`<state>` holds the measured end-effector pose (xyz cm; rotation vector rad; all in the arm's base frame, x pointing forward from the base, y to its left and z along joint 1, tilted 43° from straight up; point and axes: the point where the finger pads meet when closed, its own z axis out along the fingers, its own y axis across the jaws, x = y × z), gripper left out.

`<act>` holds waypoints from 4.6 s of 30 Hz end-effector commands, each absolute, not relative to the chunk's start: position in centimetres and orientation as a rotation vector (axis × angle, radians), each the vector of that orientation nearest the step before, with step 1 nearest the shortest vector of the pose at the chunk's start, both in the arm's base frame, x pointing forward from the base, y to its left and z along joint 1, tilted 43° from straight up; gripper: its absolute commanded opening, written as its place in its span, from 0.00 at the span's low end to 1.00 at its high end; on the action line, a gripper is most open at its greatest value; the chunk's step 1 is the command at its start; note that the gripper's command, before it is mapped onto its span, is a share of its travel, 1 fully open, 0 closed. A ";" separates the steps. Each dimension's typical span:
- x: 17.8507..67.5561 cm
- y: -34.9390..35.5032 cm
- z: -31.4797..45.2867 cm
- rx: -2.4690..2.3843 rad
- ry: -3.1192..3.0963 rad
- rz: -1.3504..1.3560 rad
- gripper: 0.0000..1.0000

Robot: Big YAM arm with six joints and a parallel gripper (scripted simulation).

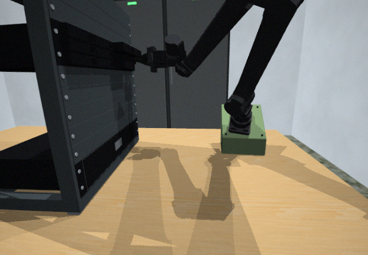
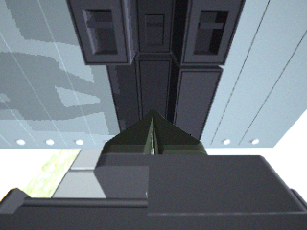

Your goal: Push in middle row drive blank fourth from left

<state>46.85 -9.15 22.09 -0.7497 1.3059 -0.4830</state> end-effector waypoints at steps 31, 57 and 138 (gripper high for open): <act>50.6 -8.4 23.6 -0.773 1.273 -0.480 0.00; 50.6 -8.4 23.6 -0.773 1.273 -0.479 0.00; 27.7 -13.2 20.3 -0.756 1.303 -0.459 0.00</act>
